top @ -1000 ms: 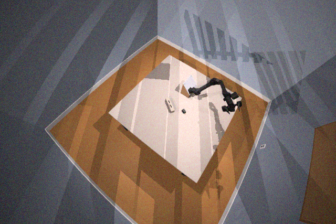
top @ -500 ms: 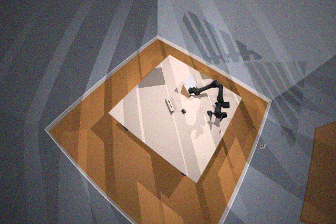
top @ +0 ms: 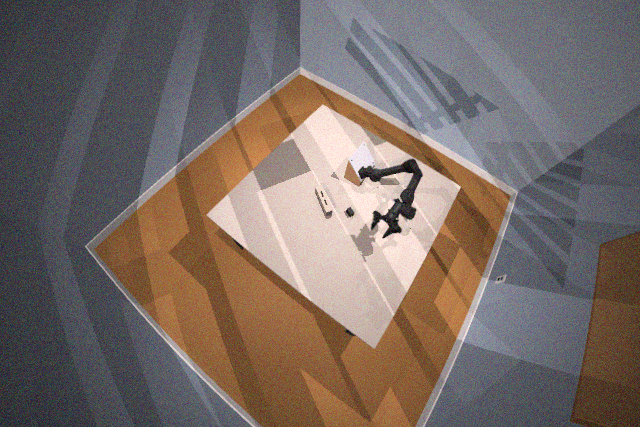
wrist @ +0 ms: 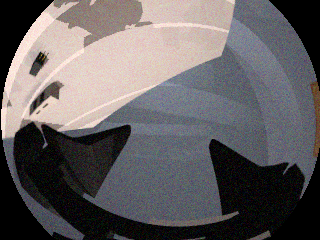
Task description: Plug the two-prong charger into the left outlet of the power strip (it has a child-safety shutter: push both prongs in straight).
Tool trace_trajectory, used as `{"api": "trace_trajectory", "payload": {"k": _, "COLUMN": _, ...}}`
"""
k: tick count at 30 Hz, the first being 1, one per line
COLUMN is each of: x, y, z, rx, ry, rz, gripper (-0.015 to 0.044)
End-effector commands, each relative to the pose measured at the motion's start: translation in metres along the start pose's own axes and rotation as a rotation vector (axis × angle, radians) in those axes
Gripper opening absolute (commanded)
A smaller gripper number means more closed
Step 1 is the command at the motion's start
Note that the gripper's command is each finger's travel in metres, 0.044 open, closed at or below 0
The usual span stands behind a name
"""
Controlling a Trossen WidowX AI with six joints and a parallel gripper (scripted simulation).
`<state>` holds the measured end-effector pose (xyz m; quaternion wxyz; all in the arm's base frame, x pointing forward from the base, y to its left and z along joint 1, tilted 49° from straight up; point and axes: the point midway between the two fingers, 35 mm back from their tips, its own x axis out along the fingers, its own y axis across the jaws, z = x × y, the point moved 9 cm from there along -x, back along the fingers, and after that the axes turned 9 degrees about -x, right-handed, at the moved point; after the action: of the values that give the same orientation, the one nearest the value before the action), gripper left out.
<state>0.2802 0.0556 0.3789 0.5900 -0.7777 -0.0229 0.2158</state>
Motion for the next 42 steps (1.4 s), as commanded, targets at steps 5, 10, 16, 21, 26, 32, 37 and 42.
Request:
{"api": "trace_trajectory", "payload": {"k": 5, "x": 0.035, "y": 0.064, "z": -0.002, "rx": 0.124, "ry": -0.117, "rz": 0.279, "gripper": 0.044}}
{"api": "trace_trajectory", "payload": {"k": 10, "x": 0.048, "y": 0.097, "z": -0.001, "rx": 0.215, "ry": -0.195, "rz": 0.418, "gripper": 0.044}}
{"api": "trace_trajectory", "payload": {"k": 16, "x": 0.056, "y": 0.134, "z": 0.001, "rx": 0.342, "ry": -0.279, "rz": 0.577, "gripper": 0.044}}
{"api": "trace_trajectory", "payload": {"k": 21, "x": 0.059, "y": 0.163, "z": 0.004, "rx": 0.462, "ry": -0.342, "rz": 0.702, "gripper": 0.044}}
{"api": "trace_trajectory", "payload": {"k": 26, "x": 0.058, "y": 0.19, "z": 0.008, "rx": 0.597, "ry": -0.404, "rz": 0.825, "gripper": 0.044}}
{"api": "trace_trajectory", "payload": {"k": 32, "x": 0.054, "y": 0.219, "z": 0.014, "rx": 0.777, "ry": -0.475, "rz": 0.968, "gripper": 0.044}}
{"api": "trace_trajectory", "payload": {"k": 37, "x": 0.05, "y": 0.238, "z": 0.019, "rx": 0.925, "ry": -0.52, "rz": 1.07, "gripper": 0.044}}
{"api": "trace_trajectory", "payload": {"k": 42, "x": 0.046, "y": 0.251, "z": 0.023, "rx": 1.054, "ry": -0.554, "rz": 1.151, "gripper": 0.044}}
